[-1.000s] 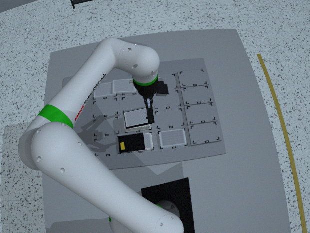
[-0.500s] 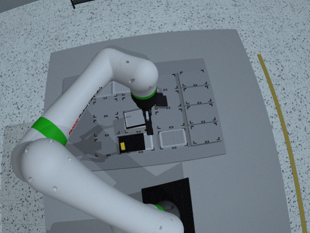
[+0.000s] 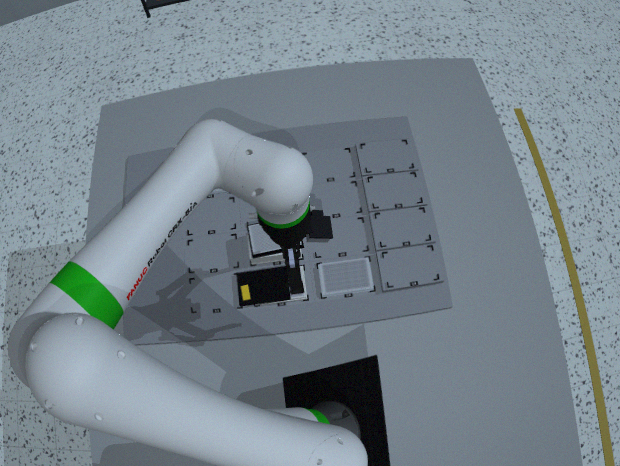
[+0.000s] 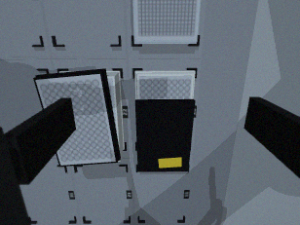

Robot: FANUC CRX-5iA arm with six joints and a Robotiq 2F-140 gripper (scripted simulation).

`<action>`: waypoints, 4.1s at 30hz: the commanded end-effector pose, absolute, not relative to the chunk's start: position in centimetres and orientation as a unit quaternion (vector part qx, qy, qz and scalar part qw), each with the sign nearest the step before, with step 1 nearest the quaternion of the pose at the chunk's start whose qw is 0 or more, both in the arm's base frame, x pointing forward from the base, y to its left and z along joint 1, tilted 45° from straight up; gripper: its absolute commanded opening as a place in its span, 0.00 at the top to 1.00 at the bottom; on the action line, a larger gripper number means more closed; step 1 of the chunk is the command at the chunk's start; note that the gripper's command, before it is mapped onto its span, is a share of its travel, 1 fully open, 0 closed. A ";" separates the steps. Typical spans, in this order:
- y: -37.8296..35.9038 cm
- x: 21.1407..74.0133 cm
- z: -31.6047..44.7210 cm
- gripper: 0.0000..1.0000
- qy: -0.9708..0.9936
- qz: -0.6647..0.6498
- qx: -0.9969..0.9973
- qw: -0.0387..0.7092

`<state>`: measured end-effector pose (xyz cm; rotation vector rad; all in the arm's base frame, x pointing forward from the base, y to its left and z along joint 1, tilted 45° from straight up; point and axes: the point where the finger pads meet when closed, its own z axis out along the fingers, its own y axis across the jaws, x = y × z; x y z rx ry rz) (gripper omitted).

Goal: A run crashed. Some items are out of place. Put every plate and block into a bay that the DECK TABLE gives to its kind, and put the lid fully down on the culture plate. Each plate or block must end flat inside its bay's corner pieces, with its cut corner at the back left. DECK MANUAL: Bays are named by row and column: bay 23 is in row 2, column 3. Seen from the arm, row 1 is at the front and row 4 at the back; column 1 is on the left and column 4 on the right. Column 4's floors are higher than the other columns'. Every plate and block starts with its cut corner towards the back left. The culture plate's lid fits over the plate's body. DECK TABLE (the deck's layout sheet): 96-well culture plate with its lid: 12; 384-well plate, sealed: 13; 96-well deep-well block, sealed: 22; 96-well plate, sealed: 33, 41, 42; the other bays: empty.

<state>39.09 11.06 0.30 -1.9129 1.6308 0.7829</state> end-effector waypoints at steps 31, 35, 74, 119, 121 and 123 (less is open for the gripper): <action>11.0 36.9 0.7 0.00 0.600 0.287 -0.703 0.252; 11.0 36.9 0.7 0.00 0.600 0.287 -0.703 0.252; 5.5 37.9 -5.0 0.00 0.600 0.287 -0.703 0.252; -0.4 38.8 -10.9 0.00 0.600 0.287 -0.703 0.252; -0.4 38.8 -10.9 0.00 0.600 0.287 -0.703 0.252; -0.4 38.8 -10.9 0.00 0.600 0.287 -0.703 0.252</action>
